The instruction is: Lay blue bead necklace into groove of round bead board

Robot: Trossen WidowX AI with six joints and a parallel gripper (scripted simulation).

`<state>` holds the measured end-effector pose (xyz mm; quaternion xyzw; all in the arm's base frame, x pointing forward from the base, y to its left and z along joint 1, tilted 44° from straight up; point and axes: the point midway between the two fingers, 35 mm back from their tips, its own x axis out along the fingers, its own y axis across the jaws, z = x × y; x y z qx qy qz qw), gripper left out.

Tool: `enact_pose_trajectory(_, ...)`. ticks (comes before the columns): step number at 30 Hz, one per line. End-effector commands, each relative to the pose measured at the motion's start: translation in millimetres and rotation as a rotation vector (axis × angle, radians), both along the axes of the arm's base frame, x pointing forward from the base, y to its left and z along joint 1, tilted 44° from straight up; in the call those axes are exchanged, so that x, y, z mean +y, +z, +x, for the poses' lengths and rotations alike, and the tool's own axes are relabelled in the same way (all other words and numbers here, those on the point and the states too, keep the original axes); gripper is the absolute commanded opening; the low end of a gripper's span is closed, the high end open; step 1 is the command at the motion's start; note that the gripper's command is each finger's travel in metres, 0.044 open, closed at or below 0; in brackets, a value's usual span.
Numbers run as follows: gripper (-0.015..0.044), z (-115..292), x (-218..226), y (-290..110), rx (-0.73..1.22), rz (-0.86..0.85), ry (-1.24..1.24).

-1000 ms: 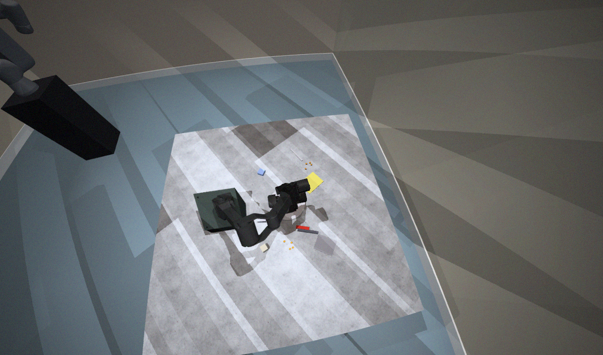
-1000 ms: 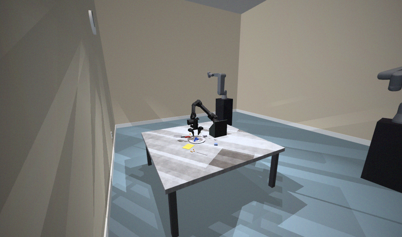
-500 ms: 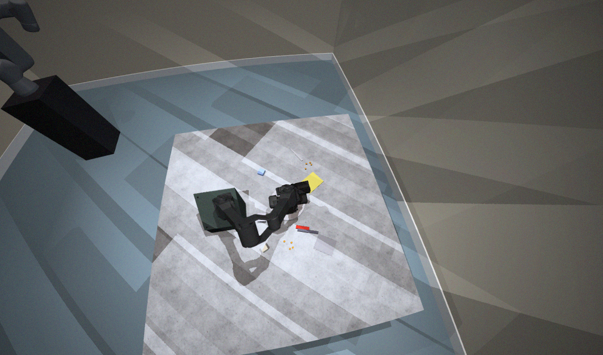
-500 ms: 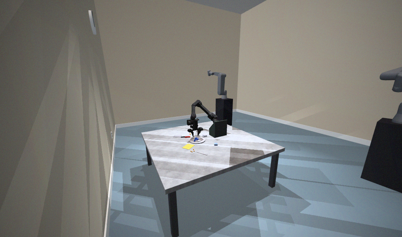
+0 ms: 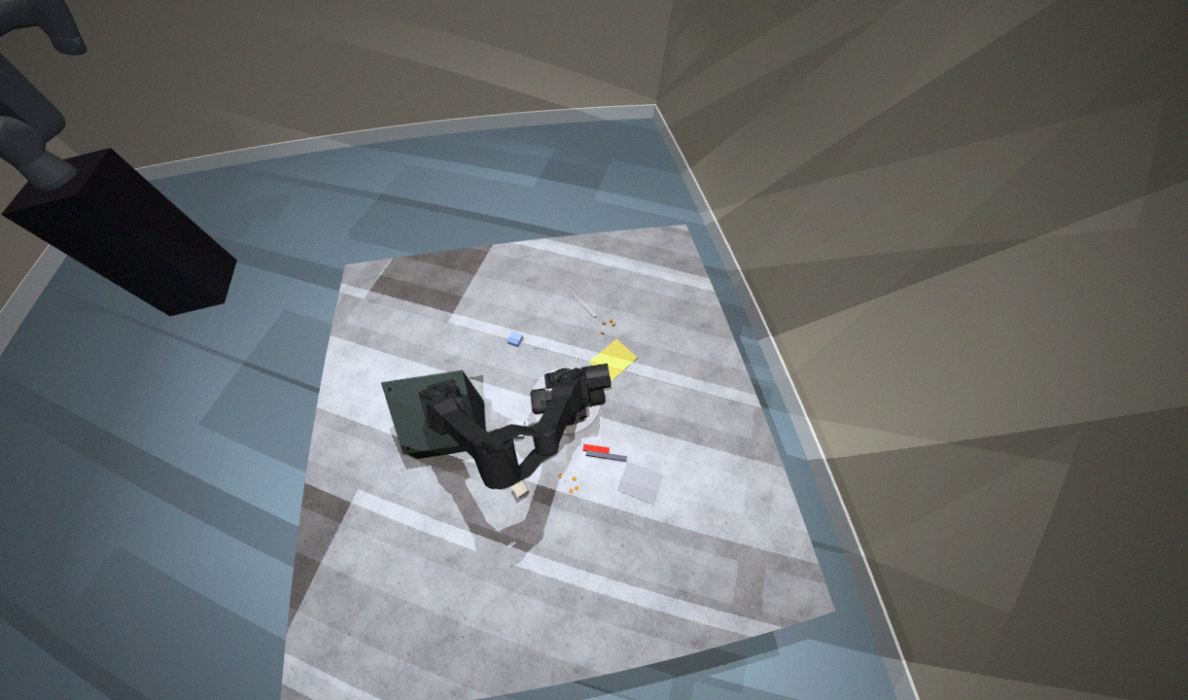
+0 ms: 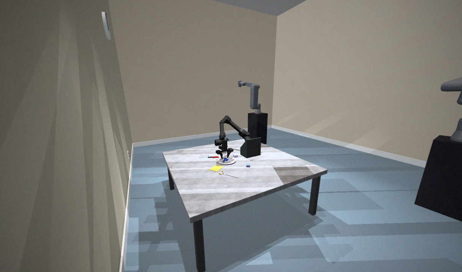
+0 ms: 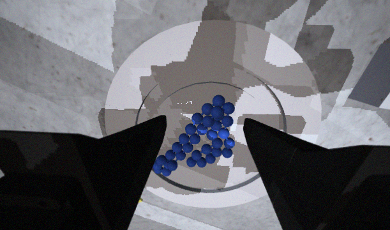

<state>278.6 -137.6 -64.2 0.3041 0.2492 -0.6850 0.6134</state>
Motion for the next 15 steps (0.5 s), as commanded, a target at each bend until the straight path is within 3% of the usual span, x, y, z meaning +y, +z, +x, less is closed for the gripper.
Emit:
enact_pose_trajectory(1,0.0310,-3.2,-3.9,-5.1,0.013,-0.006,0.001)
enact_pose_trajectory(5,0.0310,-3.2,-4.1,-5.2,0.013,-0.006,0.001)
enact_pose_trajectory(15,0.0067,-1.9,-2.9,-3.4,0.005,-0.001,-0.001)
